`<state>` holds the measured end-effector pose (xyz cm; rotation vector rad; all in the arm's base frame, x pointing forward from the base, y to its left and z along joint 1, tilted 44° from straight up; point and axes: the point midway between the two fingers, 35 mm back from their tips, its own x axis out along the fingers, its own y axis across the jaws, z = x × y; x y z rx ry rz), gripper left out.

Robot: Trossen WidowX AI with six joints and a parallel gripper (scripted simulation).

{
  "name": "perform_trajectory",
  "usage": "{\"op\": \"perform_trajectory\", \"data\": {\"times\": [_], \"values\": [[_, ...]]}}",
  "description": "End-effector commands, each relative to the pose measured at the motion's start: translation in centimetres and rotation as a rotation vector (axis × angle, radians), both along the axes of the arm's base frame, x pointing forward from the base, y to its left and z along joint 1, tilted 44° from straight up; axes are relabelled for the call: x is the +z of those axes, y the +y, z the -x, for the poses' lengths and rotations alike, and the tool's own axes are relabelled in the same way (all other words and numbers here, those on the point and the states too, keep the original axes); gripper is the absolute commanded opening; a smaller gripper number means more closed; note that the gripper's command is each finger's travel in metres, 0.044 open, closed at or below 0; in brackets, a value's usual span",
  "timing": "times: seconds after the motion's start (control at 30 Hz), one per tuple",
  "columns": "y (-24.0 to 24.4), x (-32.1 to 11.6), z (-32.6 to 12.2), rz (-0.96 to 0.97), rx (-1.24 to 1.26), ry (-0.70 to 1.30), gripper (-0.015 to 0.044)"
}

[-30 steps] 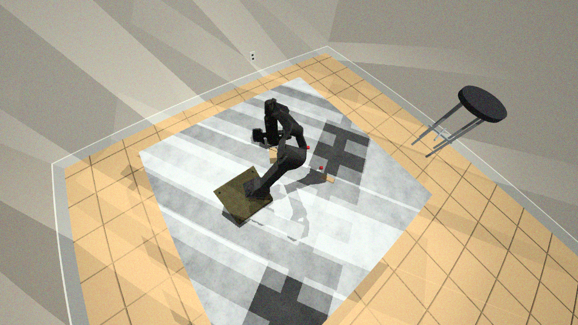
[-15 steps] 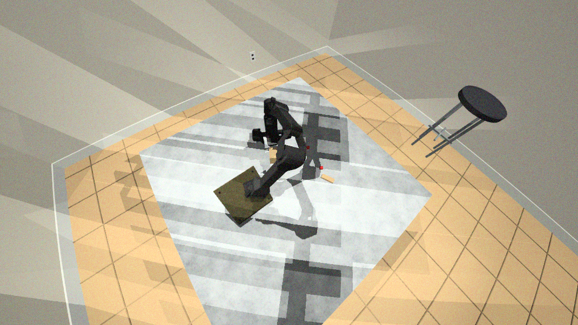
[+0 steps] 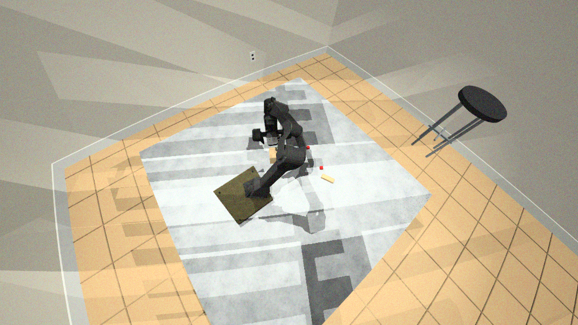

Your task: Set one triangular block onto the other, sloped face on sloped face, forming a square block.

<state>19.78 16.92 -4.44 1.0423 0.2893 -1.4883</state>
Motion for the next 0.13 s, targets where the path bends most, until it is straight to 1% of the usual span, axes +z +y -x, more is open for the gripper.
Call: {"op": "perform_trajectory", "data": {"times": [0.0, 0.1], "values": [[0.03, -0.04, -0.03, 0.000, 0.004, 0.001, 0.0440], [0.03, -0.04, -0.03, 0.000, 0.004, 0.001, 0.0440]]}}
